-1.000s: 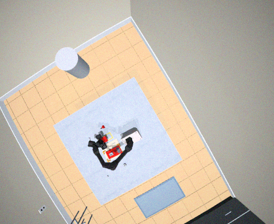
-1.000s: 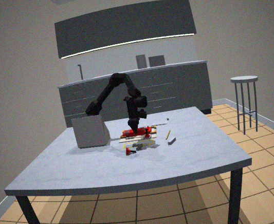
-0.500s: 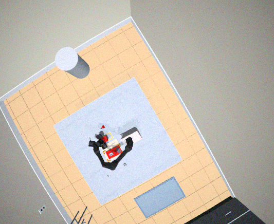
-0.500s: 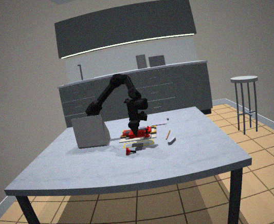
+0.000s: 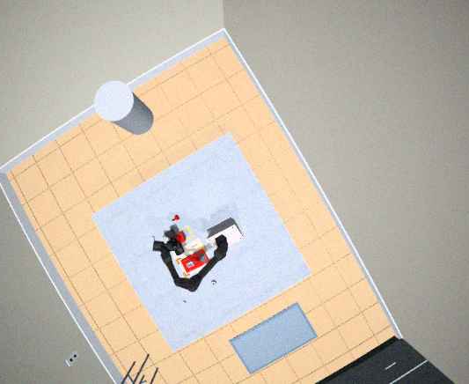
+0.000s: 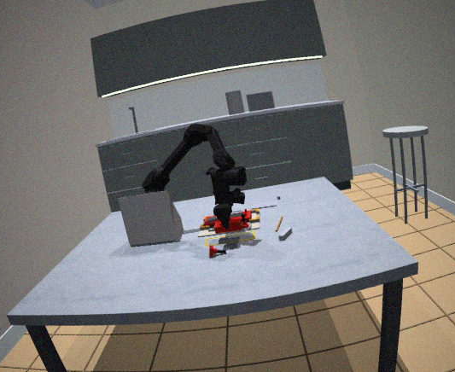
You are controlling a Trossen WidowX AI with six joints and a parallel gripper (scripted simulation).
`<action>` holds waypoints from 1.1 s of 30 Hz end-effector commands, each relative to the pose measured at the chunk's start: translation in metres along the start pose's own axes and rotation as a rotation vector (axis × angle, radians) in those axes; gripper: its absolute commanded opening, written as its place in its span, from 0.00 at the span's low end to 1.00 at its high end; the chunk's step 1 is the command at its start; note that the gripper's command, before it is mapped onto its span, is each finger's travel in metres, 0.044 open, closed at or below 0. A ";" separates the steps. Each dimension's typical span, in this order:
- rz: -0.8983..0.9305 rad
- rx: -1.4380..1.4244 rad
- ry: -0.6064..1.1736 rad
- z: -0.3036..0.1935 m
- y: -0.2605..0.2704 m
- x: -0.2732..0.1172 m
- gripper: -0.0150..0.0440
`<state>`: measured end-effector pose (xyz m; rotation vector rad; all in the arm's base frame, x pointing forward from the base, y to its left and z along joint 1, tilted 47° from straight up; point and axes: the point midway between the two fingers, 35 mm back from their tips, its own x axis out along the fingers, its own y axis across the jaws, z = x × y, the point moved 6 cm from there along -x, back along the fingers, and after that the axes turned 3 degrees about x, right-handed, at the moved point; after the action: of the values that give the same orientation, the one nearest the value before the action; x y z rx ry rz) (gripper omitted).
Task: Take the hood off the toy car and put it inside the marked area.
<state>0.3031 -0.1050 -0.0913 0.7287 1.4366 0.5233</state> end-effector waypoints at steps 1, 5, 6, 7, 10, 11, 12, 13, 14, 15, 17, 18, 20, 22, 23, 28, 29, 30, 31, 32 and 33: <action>0.003 0.006 -0.004 0.000 0.000 0.003 0.25; 0.004 0.006 -0.004 0.000 0.000 0.006 0.25; 0.004 0.006 -0.004 0.000 0.000 0.007 0.25; 0.004 0.006 -0.004 0.000 0.000 0.008 0.25; 0.004 0.006 -0.004 -0.001 0.000 0.010 0.25; 0.004 0.006 -0.004 -0.001 0.001 0.011 0.25; 0.005 0.006 -0.004 -0.001 0.001 0.012 0.25; 0.005 0.006 -0.004 -0.001 0.001 0.013 0.25; 0.005 0.006 -0.004 -0.001 0.001 0.014 0.25; 0.005 0.006 -0.004 -0.001 0.001 0.015 0.25; 0.005 0.006 -0.004 -0.001 0.001 0.017 0.25; 0.005 0.006 -0.004 -0.001 0.001 0.017 0.25; 0.006 0.006 -0.004 -0.002 0.001 0.019 0.25; 0.006 0.006 -0.004 -0.002 0.001 0.020 0.25; 0.006 0.006 -0.004 -0.002 0.001 0.020 0.25; 0.006 0.006 -0.004 -0.002 0.001 0.022 0.25; 0.006 0.006 -0.004 -0.002 0.001 0.022 0.25; 0.006 0.006 -0.004 -0.002 0.001 0.023 0.25; 0.006 0.006 -0.004 -0.002 0.001 0.023 0.25; 0.006 0.006 -0.004 -0.002 0.001 0.024 0.25; 0.006 0.006 -0.004 -0.001 0.001 0.024 0.25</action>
<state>0.3034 -0.0873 -0.1070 0.7315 1.4360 0.5257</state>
